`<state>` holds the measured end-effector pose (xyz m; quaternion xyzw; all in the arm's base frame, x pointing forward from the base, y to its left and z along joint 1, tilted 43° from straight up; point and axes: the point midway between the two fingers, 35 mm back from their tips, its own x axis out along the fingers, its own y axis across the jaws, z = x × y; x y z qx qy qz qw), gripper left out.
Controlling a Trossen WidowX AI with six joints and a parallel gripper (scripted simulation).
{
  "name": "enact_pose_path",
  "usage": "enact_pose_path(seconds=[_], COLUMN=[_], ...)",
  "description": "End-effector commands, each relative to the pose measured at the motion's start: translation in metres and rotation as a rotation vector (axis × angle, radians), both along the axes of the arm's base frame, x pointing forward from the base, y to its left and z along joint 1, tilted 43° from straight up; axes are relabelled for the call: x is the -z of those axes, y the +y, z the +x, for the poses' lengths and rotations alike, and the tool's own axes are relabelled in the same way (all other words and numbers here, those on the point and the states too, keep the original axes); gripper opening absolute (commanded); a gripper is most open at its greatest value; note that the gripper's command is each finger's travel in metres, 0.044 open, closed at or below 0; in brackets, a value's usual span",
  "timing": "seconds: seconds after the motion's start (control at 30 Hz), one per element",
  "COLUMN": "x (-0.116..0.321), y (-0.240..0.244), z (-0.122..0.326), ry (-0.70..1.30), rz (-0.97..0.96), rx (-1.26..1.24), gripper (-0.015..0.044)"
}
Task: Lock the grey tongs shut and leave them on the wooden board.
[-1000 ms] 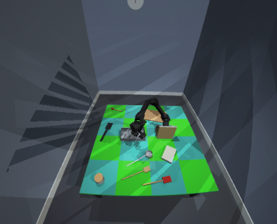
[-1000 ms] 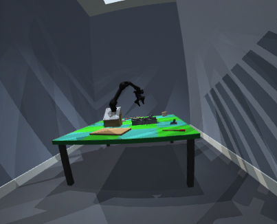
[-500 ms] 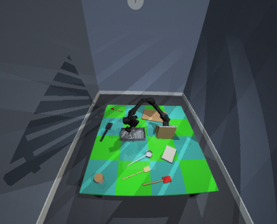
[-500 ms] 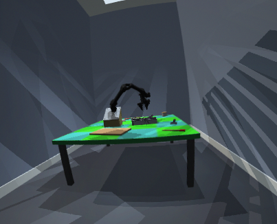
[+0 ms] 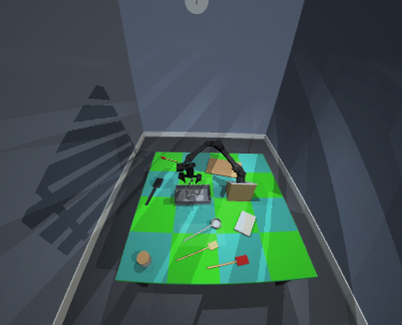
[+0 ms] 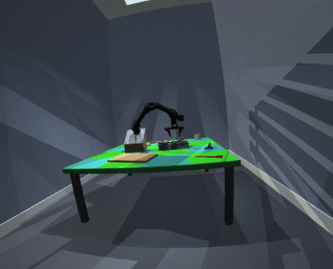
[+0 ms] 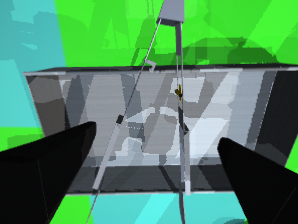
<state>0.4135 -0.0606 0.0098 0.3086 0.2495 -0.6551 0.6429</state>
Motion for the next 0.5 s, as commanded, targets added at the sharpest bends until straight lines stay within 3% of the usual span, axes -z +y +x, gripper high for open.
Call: enact_pose_path(seconds=[0.0,0.47], x=[-0.003,0.006], y=[0.006,-0.005], z=[0.001,0.002], ry=[-0.017,-0.017], rz=[0.006,0.007], rx=[-0.004,-0.005], gripper=[0.0440,0.0440])
